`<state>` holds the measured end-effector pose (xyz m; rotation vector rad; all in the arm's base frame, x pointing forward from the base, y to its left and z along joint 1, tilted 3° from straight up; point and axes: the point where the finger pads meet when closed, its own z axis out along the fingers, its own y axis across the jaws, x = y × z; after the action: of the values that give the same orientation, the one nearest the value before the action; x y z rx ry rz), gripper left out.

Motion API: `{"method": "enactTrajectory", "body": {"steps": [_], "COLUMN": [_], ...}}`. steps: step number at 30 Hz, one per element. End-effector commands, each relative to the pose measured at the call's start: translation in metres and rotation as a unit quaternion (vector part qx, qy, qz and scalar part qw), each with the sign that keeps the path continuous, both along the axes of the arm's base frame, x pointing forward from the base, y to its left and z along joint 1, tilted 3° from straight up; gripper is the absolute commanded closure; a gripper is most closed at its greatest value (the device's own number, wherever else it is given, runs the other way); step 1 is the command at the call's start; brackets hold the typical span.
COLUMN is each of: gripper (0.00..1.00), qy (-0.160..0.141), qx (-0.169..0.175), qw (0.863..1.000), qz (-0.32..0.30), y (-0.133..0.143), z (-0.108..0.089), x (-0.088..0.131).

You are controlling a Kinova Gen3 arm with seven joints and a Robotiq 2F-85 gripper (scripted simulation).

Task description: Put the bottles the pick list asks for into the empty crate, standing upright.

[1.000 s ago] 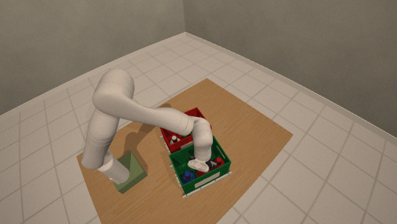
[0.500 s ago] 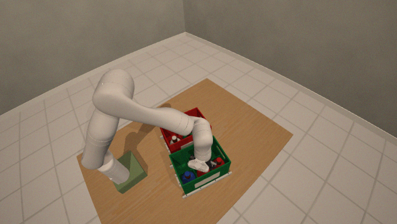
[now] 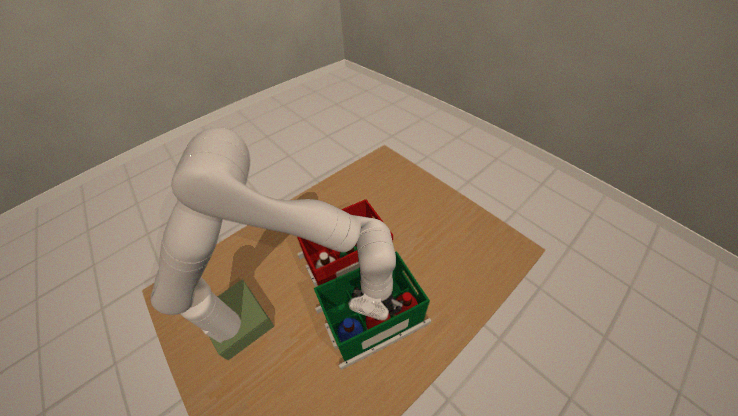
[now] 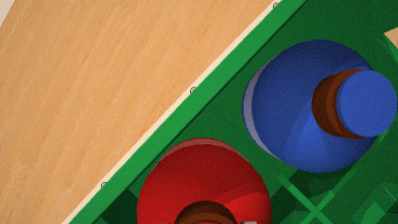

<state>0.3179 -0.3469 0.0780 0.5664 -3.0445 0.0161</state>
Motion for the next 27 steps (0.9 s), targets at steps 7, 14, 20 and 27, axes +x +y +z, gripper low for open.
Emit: {"method": "enactTrajectory", "body": {"steps": [7, 14, 20, 27], "gripper": [0.64, 0.90, 0.90, 0.90], "qy": [0.000, 0.000, 0.000, 0.000], "qx": [0.000, 0.000, 0.000, 0.000], "qw": [1.000, 1.000, 1.000, 1.000], "qz": [0.000, 0.000, 0.000, 0.000], "y": [0.000, 0.000, 0.000, 0.001], "z": [0.007, 0.016, 0.026, 0.034], "x": [0.001, 0.001, 0.001, 0.002]}}
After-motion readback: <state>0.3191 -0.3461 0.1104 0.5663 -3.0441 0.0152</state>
